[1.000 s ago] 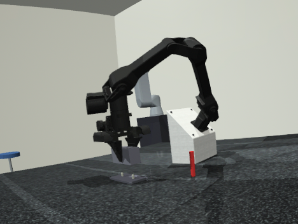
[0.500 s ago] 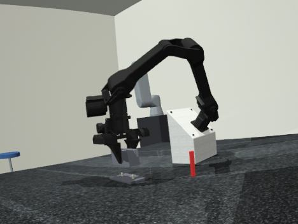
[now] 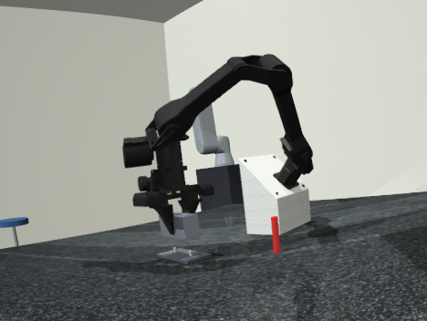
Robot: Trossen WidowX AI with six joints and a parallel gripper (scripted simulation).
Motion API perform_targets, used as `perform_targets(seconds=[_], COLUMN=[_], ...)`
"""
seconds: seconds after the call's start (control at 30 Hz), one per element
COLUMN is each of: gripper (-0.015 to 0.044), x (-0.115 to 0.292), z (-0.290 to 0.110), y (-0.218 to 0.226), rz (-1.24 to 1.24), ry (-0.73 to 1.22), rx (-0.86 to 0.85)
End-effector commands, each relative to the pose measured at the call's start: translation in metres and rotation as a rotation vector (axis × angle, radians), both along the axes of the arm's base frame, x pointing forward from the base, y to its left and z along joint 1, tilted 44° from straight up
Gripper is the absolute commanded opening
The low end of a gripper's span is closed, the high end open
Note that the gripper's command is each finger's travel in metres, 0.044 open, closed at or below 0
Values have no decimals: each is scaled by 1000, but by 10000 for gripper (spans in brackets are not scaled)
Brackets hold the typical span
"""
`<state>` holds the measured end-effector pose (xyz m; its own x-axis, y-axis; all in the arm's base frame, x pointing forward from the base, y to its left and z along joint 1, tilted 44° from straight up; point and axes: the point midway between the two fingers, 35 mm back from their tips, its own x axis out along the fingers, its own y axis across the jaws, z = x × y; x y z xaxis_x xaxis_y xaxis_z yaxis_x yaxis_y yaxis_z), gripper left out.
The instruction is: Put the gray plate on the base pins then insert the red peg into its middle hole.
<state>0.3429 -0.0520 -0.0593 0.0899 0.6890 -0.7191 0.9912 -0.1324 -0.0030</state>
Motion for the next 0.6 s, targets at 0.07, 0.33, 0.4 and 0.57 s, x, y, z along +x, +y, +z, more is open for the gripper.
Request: perform_targets(seconds=[0.07,0.33,0.4,0.57], gripper=[0,0,0,0], x=[0,1,1,2], z=[-2,-13,-13,-17], y=[0,10,10,14], rz=[4,4,4,4], ry=[-5,-5,-5,-5], rx=[-4,-3,-3,-3])
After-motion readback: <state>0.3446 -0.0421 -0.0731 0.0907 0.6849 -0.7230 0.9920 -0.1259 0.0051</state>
